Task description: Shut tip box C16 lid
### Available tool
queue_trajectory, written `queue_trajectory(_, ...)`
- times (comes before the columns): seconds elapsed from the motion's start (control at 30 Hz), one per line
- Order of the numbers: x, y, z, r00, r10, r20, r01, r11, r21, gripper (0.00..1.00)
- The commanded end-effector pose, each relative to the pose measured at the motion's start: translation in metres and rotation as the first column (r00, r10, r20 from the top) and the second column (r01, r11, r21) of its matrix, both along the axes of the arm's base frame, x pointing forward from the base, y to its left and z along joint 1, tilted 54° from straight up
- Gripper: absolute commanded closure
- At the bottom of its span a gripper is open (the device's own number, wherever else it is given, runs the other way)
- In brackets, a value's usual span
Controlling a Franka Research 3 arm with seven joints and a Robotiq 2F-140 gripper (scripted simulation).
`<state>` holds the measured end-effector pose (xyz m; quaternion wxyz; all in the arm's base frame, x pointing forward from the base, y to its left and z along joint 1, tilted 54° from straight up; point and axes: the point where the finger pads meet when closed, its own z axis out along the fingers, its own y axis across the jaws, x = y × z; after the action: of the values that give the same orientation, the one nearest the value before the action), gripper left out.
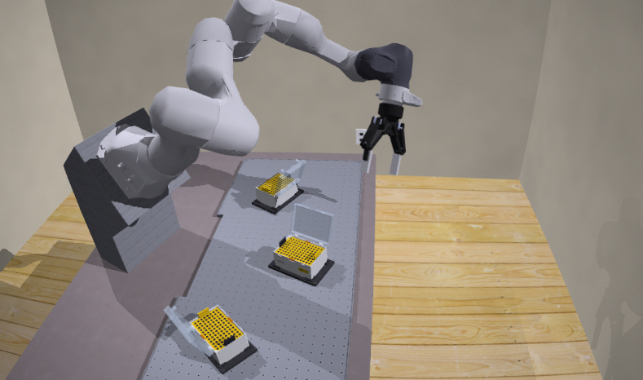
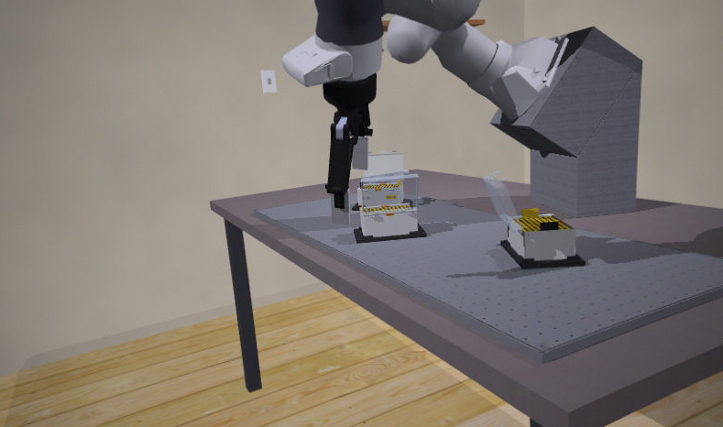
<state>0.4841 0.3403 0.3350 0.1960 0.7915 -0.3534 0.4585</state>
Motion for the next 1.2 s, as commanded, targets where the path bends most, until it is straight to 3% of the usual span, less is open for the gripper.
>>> queue_trajectory(0.0,-0.009,0.008,-0.011,0.999,-0.005,0.041,0.005,1.000,-0.010,0.00)
queue_trajectory(0.33,-0.032,0.033,-0.033,0.999,-0.004,0.042,0.005,1.000,-0.011,0.00)
queue_trajectory(0.4,-0.038,0.039,-0.039,0.996,0.025,0.084,-0.021,0.998,-0.055,0.00)
queue_trajectory(0.73,-0.062,0.060,-0.062,0.996,0.027,0.087,-0.022,0.998,-0.058,0.00)
queue_trajectory(0.8,-0.068,0.065,-0.068,0.990,0.060,0.130,-0.047,0.994,-0.099,0.00)
queue_trajectory(1.03,-0.091,0.081,-0.089,0.989,0.064,0.134,-0.050,0.993,-0.104,0.00)
queue_trajectory(1.1,-0.098,0.084,-0.095,0.979,0.100,0.178,-0.075,0.987,-0.142,0.00)
queue_trajectory(1.17,-0.098,0.084,-0.095,0.979,0.100,0.178,-0.075,0.987,-0.142,0.00)
